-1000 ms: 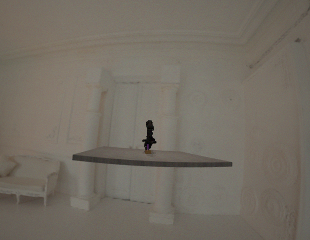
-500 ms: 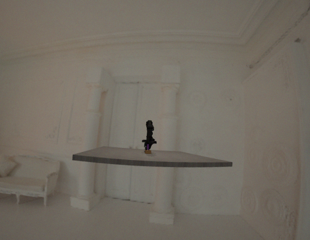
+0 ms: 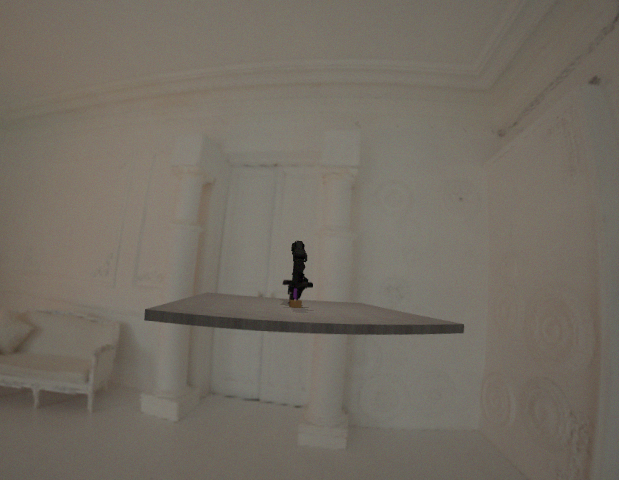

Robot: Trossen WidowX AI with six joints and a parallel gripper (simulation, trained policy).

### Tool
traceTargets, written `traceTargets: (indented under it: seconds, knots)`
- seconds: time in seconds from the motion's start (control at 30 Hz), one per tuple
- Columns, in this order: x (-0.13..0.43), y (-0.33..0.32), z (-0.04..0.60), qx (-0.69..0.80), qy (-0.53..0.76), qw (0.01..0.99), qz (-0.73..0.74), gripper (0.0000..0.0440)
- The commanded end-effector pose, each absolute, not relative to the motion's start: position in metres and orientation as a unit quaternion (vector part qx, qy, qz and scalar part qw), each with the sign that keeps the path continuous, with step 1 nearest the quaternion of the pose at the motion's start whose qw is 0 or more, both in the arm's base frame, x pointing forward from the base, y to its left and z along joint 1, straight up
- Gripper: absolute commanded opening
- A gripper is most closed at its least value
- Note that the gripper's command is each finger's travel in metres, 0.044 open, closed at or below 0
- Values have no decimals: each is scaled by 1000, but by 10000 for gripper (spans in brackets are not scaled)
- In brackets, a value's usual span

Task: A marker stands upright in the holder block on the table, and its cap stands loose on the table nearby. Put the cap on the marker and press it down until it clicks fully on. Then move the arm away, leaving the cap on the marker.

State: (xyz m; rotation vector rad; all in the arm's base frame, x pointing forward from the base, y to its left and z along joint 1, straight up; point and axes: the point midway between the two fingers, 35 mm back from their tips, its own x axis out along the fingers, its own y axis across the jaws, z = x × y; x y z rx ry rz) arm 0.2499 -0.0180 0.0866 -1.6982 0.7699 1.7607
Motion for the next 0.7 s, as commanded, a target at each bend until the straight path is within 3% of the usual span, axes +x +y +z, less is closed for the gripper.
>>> traceTargets:
  seconds: [0.0, 0.17, 0.33, 0.67]
  knots:
    - [239, -24, 73, -623, 299, 268, 672, 137]
    - [237, -24, 73, -624, 296, 265, 673, 151]
    - [231, -21, 74, -622, 288, 265, 679, 204]
    - [228, -18, 82, -639, 270, 270, 668, 440]
